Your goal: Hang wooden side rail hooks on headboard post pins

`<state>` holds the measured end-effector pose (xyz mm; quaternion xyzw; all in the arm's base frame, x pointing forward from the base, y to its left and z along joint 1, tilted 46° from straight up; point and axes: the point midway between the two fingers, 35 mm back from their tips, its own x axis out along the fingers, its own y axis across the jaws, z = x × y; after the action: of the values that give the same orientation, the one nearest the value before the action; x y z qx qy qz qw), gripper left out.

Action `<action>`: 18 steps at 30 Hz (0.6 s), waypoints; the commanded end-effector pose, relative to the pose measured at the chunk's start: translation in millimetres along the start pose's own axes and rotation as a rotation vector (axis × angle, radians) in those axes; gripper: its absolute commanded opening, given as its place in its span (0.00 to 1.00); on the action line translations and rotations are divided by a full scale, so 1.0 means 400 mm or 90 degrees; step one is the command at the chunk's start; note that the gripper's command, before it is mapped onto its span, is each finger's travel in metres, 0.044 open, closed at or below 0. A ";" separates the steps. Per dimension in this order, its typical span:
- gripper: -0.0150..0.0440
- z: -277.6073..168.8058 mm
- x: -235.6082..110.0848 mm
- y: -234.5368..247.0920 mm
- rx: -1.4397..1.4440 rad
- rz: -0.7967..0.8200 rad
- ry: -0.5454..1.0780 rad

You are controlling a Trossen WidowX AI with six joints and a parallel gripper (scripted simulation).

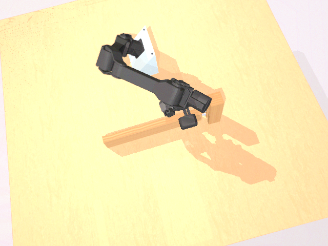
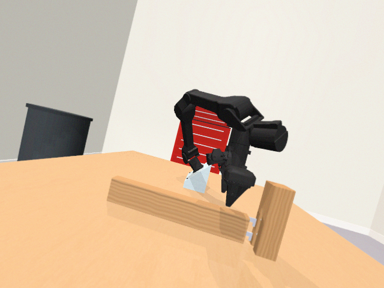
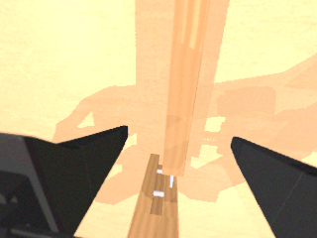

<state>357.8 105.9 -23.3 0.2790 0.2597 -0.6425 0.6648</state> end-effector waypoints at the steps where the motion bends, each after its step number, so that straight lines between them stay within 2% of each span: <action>1: 1.00 0.003 0.031 -0.003 -0.004 -0.002 -0.005; 18: 1.00 0.002 0.088 0.000 -0.004 -0.002 -0.004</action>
<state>360.3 87.0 -42.9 0.2799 0.2598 -0.6408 0.6660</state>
